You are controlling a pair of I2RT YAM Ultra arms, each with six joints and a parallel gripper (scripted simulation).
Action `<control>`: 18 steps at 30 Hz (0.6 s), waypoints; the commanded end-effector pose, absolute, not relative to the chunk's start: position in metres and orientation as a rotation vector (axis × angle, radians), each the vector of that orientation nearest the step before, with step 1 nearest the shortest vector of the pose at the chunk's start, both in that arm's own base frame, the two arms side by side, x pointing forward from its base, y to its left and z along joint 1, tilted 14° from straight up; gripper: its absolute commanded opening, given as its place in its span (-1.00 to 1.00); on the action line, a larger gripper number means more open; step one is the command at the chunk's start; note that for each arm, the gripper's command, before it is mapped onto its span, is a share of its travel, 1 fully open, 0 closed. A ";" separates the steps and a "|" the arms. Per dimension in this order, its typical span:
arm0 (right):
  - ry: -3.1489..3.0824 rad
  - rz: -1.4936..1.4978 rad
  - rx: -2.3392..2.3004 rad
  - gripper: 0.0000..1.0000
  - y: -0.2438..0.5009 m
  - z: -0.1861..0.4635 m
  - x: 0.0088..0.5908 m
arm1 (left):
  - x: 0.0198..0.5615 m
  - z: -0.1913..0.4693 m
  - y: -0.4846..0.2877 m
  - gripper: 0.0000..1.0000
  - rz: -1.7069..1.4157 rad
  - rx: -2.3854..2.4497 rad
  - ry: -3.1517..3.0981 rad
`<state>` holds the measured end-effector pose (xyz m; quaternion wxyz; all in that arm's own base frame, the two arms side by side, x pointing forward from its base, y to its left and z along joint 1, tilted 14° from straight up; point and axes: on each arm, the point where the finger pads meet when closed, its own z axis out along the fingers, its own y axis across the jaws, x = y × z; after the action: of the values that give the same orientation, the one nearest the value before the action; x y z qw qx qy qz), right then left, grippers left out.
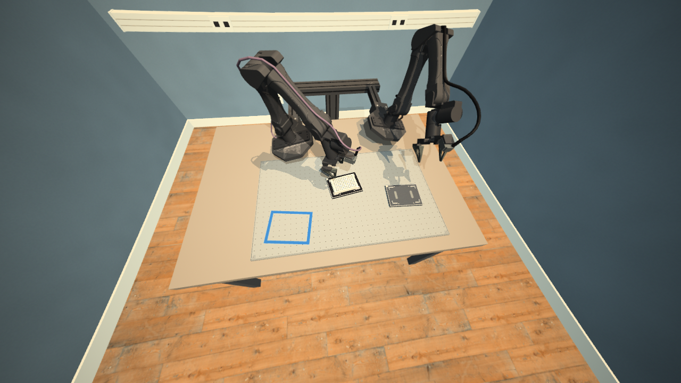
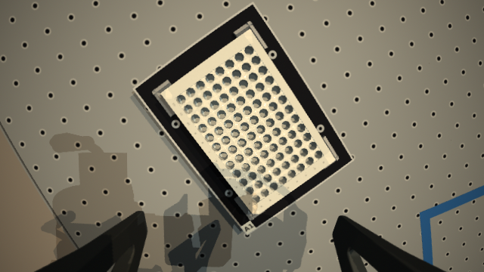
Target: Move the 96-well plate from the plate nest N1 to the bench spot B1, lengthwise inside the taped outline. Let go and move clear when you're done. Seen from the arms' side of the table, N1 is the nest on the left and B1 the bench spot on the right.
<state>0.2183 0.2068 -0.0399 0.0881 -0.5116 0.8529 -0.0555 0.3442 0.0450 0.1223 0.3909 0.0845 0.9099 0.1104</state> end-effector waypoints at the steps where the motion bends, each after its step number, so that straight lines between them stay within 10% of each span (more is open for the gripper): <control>1: 2.454 -0.188 -1.817 1.00 0.213 -0.040 0.223 | 0.334 0.135 0.016 1.00 0.290 0.231 2.281; 18: 2.149 -0.337 -2.442 1.00 0.226 -0.060 0.244 | 0.261 0.168 -0.101 1.00 0.213 0.490 2.099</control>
<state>0.2418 0.2198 -0.0653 -0.0461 -0.7143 0.6919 -0.0948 0.2779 -0.1010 0.1623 0.4581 0.2185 0.8586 0.0728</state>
